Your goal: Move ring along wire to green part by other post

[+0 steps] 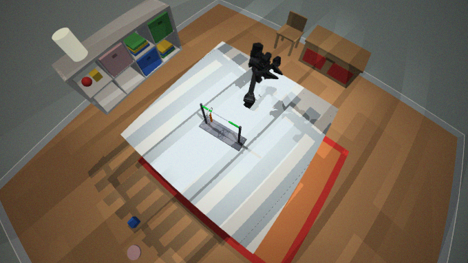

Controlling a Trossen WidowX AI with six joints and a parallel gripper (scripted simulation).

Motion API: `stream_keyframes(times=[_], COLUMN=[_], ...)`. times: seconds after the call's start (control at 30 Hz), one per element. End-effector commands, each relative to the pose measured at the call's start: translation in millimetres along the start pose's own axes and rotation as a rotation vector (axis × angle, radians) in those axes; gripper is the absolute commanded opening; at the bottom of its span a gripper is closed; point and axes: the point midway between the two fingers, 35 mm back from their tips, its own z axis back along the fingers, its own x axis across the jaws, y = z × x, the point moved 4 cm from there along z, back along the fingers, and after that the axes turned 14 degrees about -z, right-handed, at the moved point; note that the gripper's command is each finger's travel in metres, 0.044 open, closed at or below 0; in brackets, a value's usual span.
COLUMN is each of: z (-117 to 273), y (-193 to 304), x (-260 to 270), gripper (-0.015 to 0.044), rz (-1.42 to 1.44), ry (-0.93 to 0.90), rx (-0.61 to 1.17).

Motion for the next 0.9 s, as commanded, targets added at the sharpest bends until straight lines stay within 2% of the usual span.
stream_keyframes(times=[0.0, 0.2, 0.4, 0.63, 0.87], z=[-8.2, 1.7, 36.7, 103.5, 187.0], y=[-4.8, -10.7, -12.0, -4.7, 16.7], x=[-52.0, -130.9, -204.2, -273.5, -318.7], gripper=[0.016, 0.016, 0.016, 0.016, 0.016], rz=[0.026, 0.067, 0.106, 0.145, 0.171], ry=[0.156, 0.398, 0.642, 0.927, 1.199], rx=[-0.047, -0.118, -0.185, -0.253, -0.305])
